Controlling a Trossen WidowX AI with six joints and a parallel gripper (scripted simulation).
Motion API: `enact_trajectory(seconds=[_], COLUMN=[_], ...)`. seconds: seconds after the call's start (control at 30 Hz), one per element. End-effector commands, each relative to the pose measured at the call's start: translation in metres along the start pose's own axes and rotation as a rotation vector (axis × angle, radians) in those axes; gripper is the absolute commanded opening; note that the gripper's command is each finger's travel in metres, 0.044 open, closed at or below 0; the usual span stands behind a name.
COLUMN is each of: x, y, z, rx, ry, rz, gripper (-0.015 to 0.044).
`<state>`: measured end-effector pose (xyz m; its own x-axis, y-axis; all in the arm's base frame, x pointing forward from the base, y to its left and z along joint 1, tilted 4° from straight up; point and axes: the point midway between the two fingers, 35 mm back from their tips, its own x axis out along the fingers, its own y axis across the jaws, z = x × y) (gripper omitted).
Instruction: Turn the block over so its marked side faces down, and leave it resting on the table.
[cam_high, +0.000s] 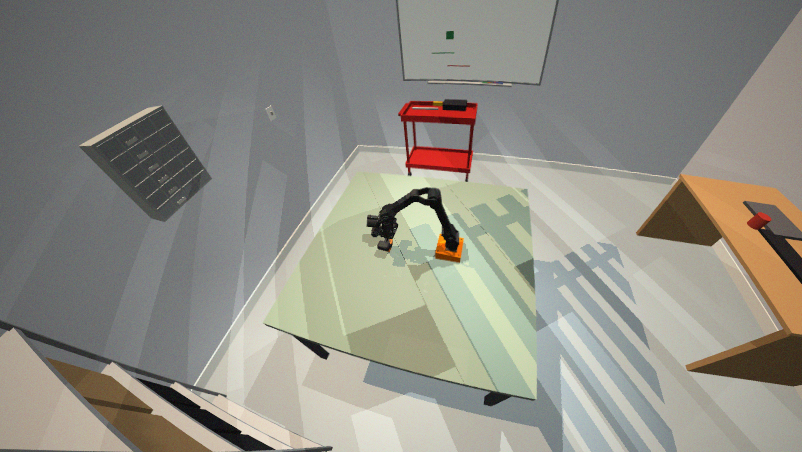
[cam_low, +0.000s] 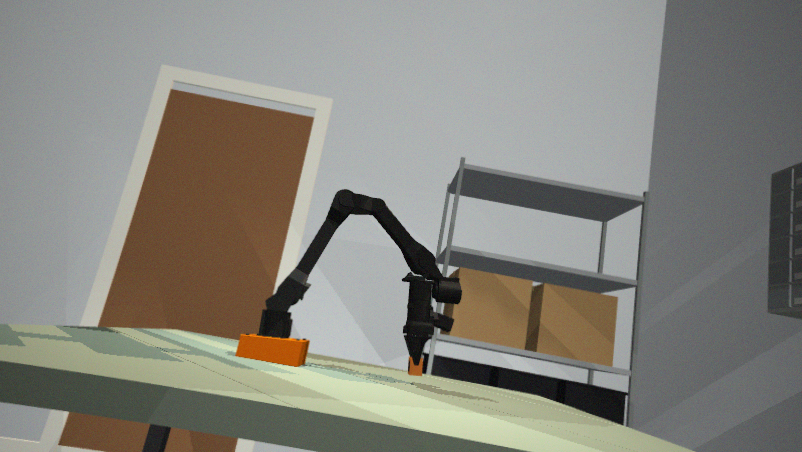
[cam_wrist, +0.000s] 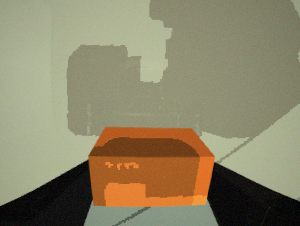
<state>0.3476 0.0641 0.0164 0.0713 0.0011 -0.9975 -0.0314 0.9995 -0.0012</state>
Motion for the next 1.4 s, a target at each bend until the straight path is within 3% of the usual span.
enact_trajectory(seconds=[0.0,0.77,0.97,1.37], x=[0.001,0.004,0.004,0.032], y=[0.0,0.0,-0.001,0.003], z=[0.001,-0.007,-0.007,0.004], rx=[-0.003,0.002,0.003,-0.006], ry=[-0.064,-0.426,-0.451,-0.607], rz=[-0.005,-0.002,-0.001,-0.004], gripper=[0.0,0.0,0.0,0.0])
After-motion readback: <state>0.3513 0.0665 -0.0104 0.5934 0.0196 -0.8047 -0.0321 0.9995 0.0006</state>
